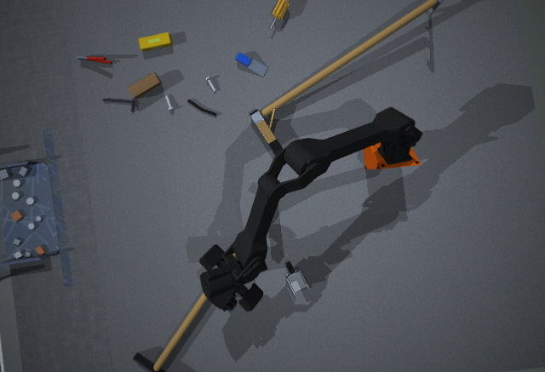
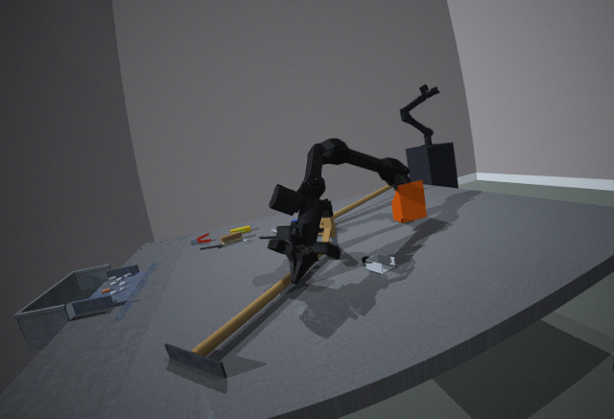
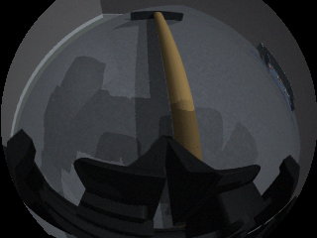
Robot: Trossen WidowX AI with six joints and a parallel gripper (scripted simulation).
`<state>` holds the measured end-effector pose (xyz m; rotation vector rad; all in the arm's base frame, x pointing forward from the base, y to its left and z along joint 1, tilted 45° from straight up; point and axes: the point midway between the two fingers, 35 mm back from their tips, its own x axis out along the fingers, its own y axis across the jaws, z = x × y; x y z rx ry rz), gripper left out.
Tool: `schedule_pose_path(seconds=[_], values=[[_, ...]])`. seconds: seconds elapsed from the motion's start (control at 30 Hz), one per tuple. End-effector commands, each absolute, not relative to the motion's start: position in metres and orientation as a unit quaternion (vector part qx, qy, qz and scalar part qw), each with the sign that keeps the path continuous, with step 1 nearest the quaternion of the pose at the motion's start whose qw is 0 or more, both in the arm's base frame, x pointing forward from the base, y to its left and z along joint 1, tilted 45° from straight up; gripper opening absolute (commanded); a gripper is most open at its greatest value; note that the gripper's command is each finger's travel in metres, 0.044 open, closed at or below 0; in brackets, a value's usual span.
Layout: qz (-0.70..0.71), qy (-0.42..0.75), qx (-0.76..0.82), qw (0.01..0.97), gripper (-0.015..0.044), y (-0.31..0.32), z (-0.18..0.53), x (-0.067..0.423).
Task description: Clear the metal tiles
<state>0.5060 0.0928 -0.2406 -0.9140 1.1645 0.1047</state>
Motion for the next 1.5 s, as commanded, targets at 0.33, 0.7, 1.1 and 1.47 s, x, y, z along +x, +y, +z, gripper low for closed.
schedule_pose_path(seconds=[0.33, 0.7, 1.1, 1.47], values=[[0.044, 0.53, -0.417, 0.737, 0.0, 0.08, -0.233, 0.518], [0.043, 0.53, -0.417, 0.737, 0.0, 0.074, -0.228, 0.525], [0.047, 0.53, -0.417, 0.737, 0.0, 0.085, -0.219, 0.528], [0.048, 0.53, -0.416, 0.738, 0.0, 0.116, -0.189, 0.532]])
